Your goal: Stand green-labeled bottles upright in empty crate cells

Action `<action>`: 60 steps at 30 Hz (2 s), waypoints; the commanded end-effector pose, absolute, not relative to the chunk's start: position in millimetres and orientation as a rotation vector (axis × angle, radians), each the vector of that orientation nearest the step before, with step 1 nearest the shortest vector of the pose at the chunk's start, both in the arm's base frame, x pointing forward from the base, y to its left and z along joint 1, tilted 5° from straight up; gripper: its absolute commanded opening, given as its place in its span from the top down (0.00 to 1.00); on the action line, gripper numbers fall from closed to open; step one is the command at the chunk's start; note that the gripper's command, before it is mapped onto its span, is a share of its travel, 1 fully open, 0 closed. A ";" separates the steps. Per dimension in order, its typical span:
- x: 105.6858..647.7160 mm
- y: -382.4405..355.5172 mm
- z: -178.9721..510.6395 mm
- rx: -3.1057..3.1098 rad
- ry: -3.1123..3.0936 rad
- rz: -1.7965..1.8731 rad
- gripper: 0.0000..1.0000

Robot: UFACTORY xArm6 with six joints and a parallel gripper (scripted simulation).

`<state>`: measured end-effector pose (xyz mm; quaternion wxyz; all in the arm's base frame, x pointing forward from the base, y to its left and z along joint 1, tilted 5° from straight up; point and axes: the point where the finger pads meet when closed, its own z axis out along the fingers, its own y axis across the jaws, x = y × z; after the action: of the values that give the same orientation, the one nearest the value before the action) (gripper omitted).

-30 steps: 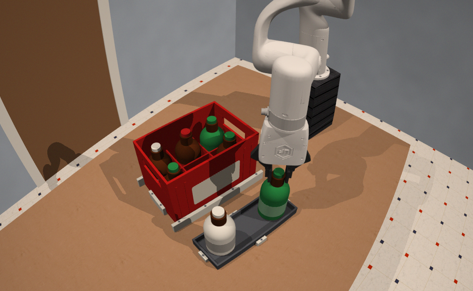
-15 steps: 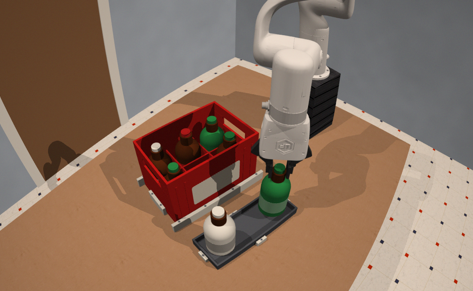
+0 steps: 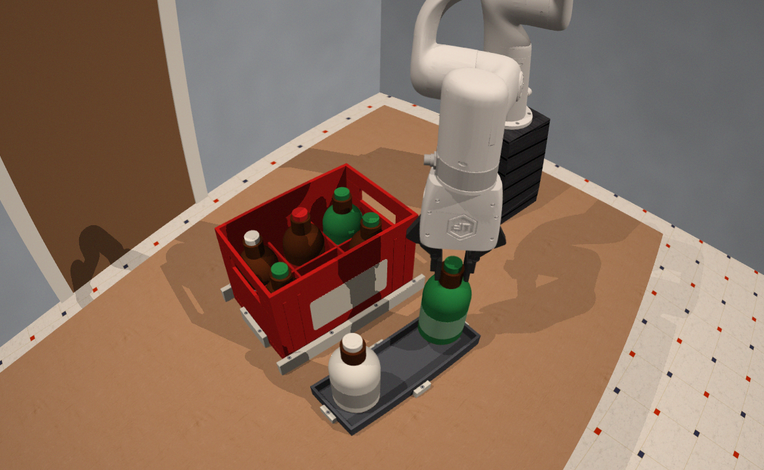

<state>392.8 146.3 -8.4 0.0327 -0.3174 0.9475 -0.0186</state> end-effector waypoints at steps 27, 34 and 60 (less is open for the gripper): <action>393.5 146.9 -0.9 -0.976 2.913 -0.057 1.00; 393.4 147.0 -0.4 -0.976 2.913 -0.057 1.00; 392.3 147.2 18.2 -0.976 2.913 -0.057 1.00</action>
<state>391.0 146.5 11.7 0.0324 -0.3174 0.9476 -0.0186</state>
